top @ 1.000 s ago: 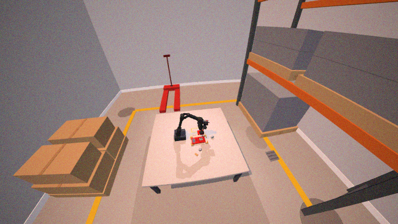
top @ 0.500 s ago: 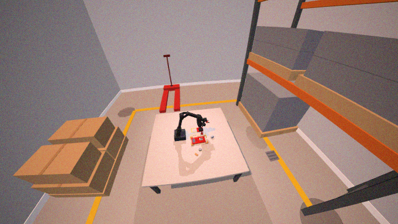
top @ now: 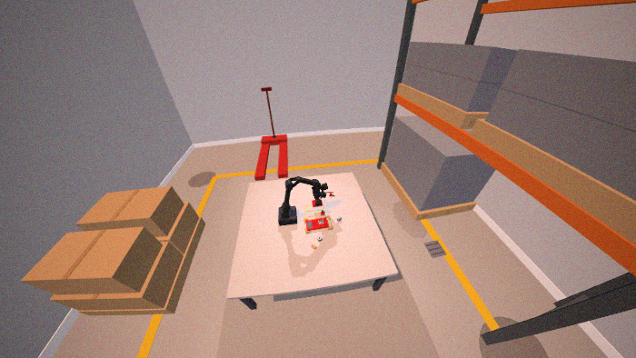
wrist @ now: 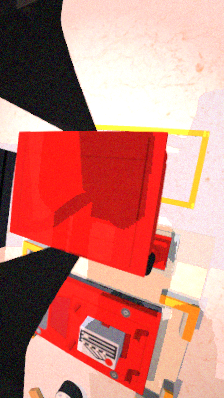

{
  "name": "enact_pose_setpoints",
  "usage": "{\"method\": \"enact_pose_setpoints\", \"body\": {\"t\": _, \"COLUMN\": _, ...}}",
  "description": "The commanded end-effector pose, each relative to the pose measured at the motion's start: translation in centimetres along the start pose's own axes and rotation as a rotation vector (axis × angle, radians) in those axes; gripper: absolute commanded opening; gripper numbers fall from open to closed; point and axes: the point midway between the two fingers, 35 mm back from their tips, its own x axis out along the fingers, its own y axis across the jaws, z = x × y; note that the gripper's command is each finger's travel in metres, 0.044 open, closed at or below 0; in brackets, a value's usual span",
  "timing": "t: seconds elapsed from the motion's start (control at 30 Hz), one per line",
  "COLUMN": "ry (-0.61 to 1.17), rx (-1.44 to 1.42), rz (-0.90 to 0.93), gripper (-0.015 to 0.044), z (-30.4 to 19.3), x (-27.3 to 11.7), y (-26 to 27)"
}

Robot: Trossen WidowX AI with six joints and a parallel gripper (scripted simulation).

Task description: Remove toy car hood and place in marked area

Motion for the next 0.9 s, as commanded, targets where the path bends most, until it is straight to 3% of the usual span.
{"method": "enact_pose_setpoints", "body": {"t": 0.0, "ry": -0.003, "rx": 0.003, "rz": -0.004, "gripper": 0.0, "z": -0.5, "x": -0.2, "y": 1.3}}
{"method": "enact_pose_setpoints", "body": {"t": 0.33, "ry": -0.003, "rx": 0.008, "rz": -0.002, "gripper": 0.0, "z": -1.7, "x": -0.3, "y": 4.2}}
{"method": "enact_pose_setpoints", "body": {"t": 0.87, "ry": -0.003, "rx": 0.008, "rz": -0.002, "gripper": 0.0, "z": -1.6, "x": 0.5, "y": 4.3}}
